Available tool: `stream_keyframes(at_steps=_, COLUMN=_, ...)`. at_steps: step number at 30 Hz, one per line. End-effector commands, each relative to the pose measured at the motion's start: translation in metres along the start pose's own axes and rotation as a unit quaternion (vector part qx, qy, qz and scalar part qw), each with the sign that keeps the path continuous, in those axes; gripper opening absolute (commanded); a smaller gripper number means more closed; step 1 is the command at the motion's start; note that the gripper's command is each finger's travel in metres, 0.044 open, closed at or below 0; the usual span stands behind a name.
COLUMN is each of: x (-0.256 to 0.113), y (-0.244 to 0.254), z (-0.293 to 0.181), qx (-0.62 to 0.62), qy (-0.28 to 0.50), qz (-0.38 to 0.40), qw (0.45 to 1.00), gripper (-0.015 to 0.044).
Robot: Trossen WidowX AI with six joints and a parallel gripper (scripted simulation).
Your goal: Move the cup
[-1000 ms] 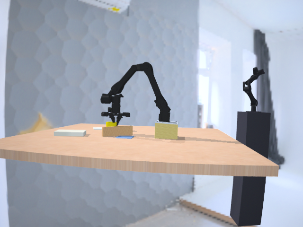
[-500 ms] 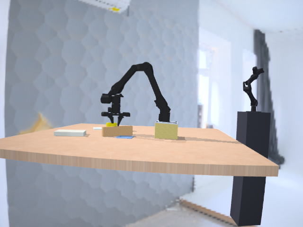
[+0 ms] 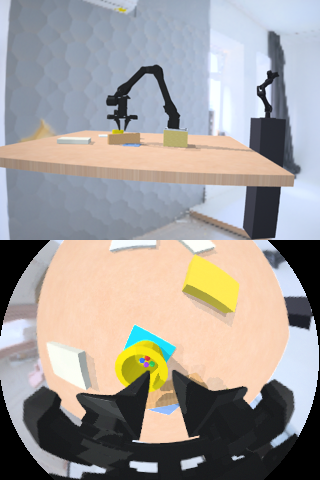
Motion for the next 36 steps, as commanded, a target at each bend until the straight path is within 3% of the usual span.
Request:
stream_keyframes(at_steps=1, x=-0.01, y=0.001, z=0.0, qx=-0.001, qy=-0.003, qz=0.003, qw=1.0, gripper=0.0147)
stream_keyframes(at_steps=12, x=-0.025, y=-0.001, z=-0.002, qx=-0.001, qy=-0.003, qz=0.002, qw=1.0, gripper=0.0147)
stream_keyframes(at_steps=23, x=-0.025, y=-0.001, z=-0.002, qx=-0.002, qy=0.0, qz=0.0, qw=1.0, gripper=0.0435)
stream_keyframes(at_steps=36, x=-0.083, y=-0.002, z=-0.004, qx=-0.001, qy=-0.003, qz=0.002, qw=1.0, gripper=0.044)
Point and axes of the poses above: the point midway between the two fingers, 35 mm back from their tips, its own x axis out along the fingers, its own y axis across the jaws, z = x × y, the point moved 3 cm from there along -x, back along the fingers, and after that the axes turned 11 degrees about x, right-handed, at the moved point
